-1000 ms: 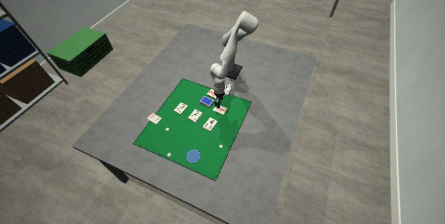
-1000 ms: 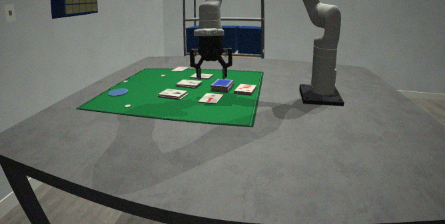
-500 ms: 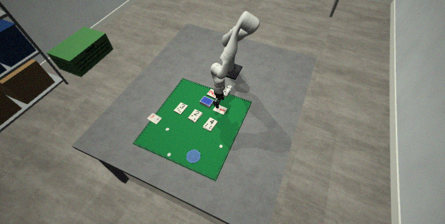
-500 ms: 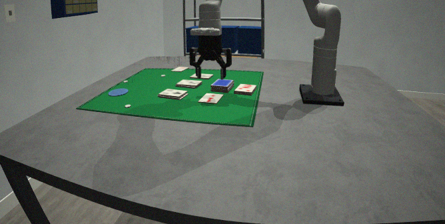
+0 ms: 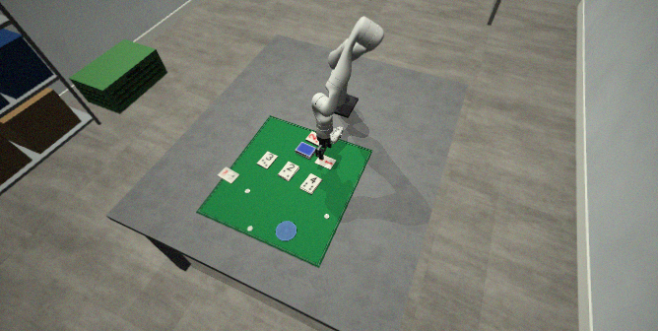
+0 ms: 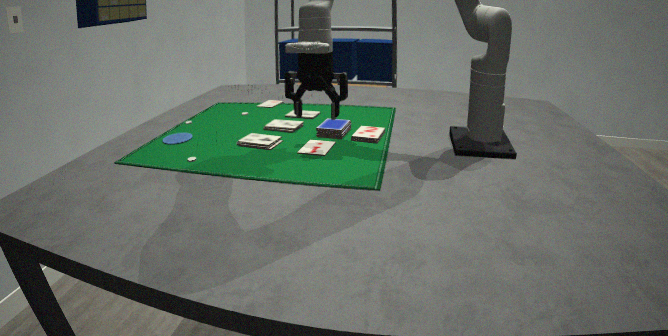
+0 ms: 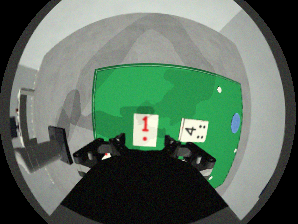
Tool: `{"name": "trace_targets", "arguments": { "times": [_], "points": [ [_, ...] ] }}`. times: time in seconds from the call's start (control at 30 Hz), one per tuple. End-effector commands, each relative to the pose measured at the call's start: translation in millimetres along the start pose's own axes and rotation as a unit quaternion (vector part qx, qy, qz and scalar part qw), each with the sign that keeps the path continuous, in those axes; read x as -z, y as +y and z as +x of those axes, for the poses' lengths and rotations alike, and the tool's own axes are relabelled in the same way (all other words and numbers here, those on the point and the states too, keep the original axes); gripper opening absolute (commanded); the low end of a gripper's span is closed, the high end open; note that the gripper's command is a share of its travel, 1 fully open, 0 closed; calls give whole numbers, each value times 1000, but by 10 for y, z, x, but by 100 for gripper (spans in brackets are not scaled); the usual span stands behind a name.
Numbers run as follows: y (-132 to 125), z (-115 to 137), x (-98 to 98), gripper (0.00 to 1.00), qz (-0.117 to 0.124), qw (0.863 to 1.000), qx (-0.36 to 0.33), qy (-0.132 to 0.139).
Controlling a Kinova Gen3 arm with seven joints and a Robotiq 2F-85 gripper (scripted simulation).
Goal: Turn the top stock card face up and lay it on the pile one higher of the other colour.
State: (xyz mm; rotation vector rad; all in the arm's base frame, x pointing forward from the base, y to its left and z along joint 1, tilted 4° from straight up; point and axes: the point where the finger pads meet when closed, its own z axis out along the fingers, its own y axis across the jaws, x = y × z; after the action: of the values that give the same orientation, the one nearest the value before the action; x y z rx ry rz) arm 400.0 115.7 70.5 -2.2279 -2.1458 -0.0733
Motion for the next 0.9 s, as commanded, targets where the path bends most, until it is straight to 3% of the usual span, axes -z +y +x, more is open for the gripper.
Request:
{"name": "trace_targets", "arguments": {
  "times": [0.0,0.3,0.87],
  "points": [
    [-17,-5,-6,85,1,1000,-5,0],
    [-16,-4,-73,85,1,1000,-5,0],
    [-15,-3,-372,85,1,1000,-5,-1]
  ]
}}
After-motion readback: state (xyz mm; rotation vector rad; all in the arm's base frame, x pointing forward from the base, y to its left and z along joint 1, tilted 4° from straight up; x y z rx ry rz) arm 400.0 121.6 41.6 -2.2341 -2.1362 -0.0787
